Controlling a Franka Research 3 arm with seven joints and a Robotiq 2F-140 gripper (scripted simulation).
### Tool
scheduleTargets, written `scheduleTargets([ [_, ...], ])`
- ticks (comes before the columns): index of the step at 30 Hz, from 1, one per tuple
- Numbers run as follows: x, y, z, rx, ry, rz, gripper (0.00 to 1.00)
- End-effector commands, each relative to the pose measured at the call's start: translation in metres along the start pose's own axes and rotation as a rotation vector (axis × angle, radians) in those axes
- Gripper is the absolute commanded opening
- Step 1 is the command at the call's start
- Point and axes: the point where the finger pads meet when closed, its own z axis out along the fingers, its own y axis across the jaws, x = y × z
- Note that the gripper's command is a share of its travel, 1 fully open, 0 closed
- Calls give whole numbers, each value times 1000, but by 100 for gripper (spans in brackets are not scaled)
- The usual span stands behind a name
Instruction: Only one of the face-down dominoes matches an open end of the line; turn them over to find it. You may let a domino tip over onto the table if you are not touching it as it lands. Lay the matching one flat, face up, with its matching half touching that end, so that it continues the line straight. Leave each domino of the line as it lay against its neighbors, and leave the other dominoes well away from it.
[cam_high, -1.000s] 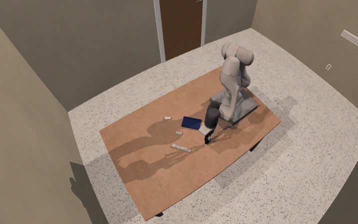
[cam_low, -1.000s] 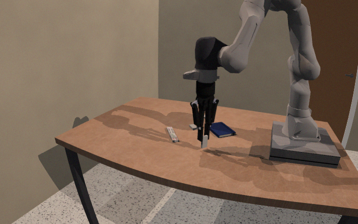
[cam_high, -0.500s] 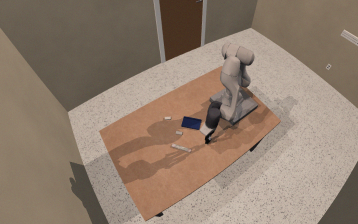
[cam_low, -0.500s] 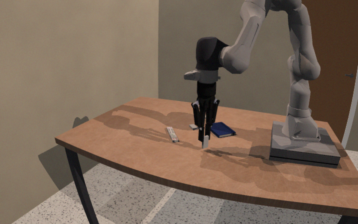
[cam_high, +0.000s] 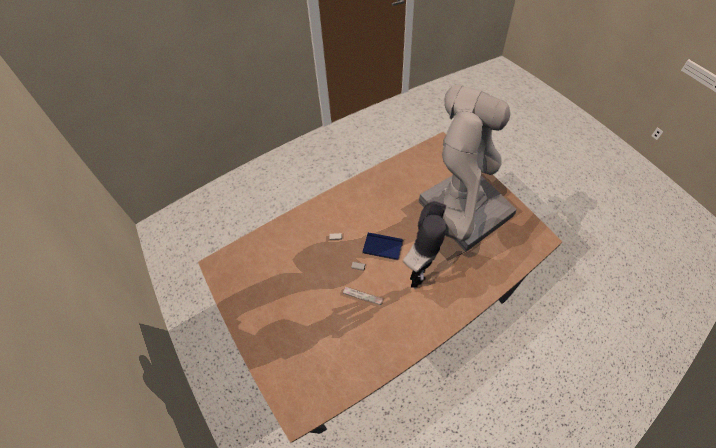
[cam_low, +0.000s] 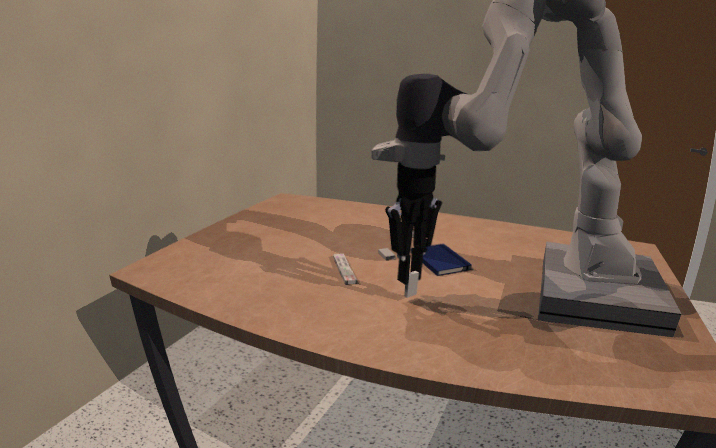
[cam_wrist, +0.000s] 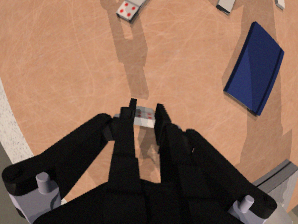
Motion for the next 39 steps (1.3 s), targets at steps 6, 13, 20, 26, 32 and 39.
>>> scheduleTargets([
  [6,0,-2,-1,5,40,30,22],
  [13,-3,-2,-2,4,75,30,22],
  [20,-4,-2,-2,4,102,30,22],
  [26,-7,-2,-2,3,138,30,22],
  [32,-9,-2,-2,3,170,30,22],
  [39,-12,-2,-2,2,211,30,22],
])
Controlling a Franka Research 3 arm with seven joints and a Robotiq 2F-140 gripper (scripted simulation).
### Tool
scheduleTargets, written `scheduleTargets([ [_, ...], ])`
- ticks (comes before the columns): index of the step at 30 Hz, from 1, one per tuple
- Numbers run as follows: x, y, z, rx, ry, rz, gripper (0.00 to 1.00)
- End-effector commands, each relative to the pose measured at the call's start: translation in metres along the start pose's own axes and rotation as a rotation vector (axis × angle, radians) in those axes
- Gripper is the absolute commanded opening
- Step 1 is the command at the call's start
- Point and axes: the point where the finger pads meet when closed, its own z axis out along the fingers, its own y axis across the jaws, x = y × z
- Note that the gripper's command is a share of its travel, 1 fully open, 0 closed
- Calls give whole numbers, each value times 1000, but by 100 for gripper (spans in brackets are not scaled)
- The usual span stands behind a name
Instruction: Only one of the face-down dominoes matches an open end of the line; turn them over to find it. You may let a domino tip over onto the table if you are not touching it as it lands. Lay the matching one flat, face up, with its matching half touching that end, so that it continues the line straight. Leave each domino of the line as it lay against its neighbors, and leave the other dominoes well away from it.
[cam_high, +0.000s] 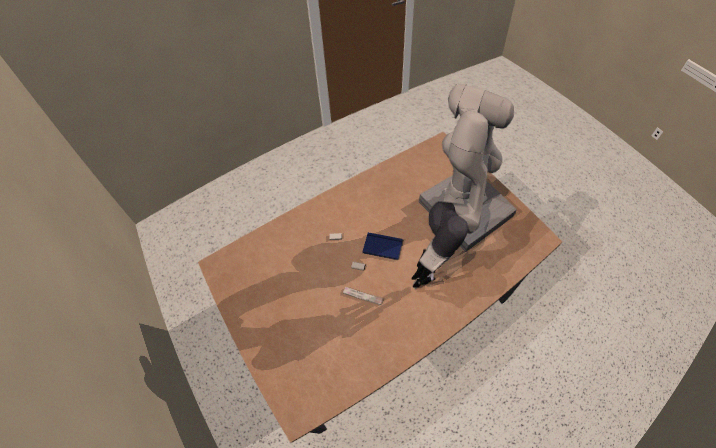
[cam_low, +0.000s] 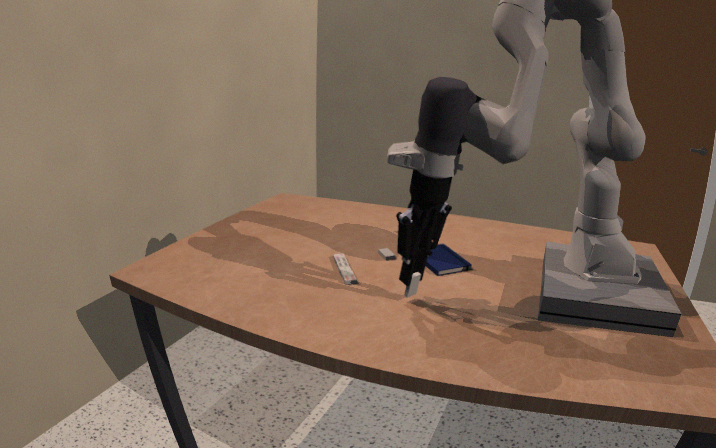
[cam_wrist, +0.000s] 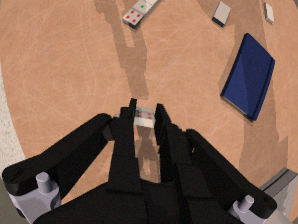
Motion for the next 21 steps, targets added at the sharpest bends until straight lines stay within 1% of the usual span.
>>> scheduleTargets([
  [1,-1,-1,-1,2,46,81,22],
  [9,-5,-1,-1,-1,109,81,22],
  [11,-5,-1,-1,-1,109,81,22],
  [21,-11,-2,-2,-5,203,81,22],
])
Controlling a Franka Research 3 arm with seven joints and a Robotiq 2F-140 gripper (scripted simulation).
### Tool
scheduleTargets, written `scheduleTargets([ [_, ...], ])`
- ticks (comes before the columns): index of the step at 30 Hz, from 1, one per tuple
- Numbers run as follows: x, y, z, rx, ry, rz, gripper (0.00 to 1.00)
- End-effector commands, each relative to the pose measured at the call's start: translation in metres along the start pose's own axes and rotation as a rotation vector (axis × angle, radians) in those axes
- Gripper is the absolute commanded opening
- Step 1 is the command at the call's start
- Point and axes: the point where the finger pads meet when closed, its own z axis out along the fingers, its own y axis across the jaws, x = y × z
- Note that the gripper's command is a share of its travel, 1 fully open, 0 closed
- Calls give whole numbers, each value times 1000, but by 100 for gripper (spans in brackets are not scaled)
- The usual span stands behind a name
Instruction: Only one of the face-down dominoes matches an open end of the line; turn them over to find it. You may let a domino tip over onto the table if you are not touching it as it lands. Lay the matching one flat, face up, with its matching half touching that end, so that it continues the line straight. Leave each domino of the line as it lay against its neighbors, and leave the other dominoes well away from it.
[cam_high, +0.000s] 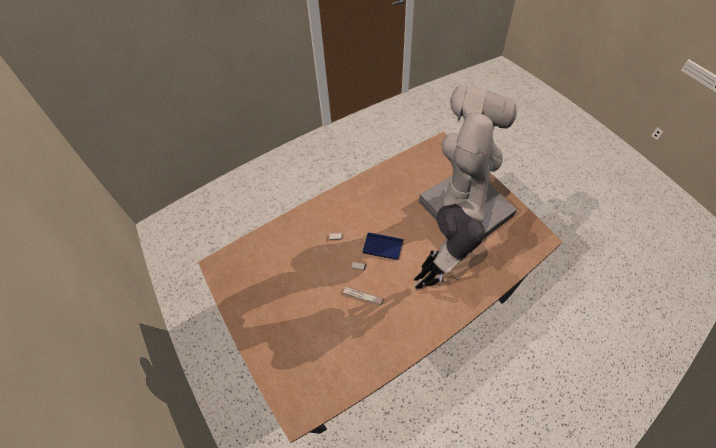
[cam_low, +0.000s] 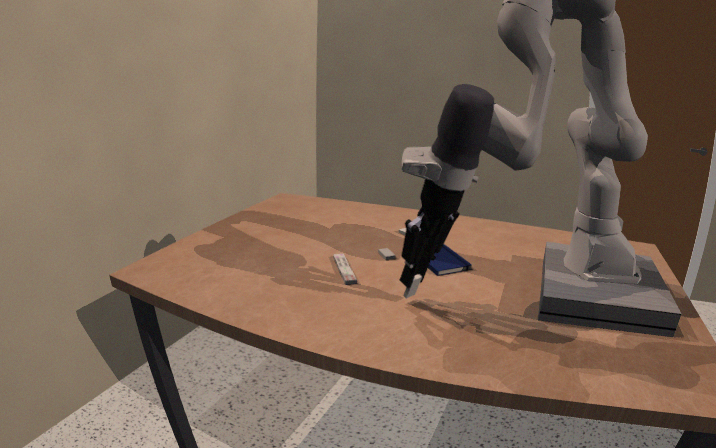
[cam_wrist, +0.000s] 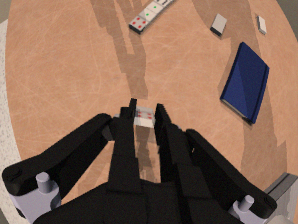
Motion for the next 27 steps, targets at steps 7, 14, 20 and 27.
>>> scheduleTargets([
  [7,-4,4,1,-12,118,114,22],
  [14,-10,3,1,-17,210,113,22],
  [20,-16,2,1,-22,305,113,22],
  [27,-21,2,2,-27,382,112,22],
])
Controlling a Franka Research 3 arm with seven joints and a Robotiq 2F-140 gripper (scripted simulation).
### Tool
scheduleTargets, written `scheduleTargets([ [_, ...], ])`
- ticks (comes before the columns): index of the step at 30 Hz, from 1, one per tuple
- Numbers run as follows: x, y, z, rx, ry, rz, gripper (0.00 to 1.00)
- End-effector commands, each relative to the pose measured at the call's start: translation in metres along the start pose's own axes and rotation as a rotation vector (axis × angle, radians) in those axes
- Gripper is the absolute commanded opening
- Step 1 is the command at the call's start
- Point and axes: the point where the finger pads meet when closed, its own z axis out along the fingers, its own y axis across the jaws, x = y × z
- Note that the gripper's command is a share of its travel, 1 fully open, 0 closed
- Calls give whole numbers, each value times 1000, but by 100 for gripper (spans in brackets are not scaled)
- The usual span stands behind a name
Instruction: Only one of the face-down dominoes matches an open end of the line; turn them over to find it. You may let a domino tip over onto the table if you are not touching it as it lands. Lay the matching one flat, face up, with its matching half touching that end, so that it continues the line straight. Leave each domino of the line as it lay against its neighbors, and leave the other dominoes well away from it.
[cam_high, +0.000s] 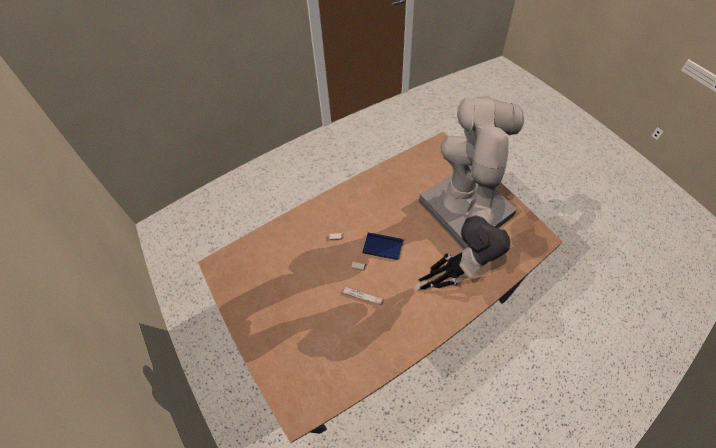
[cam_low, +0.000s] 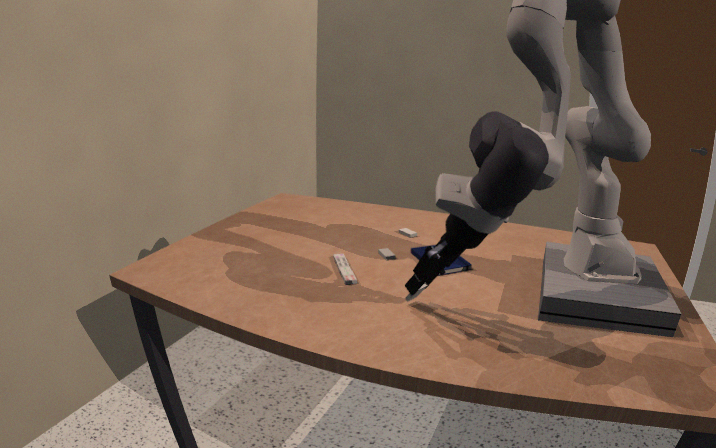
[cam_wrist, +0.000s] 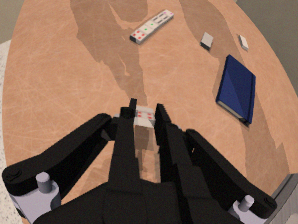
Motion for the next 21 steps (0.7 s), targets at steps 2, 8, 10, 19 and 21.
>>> scheduleTargets([
  [2,4,6,2,-16,113,132,22],
  [8,-2,5,2,-22,198,132,22],
  [10,-4,5,2,-23,224,132,22],
  [19,-10,4,2,-29,307,131,22],
  [21,-11,4,2,-30,328,130,22],
])
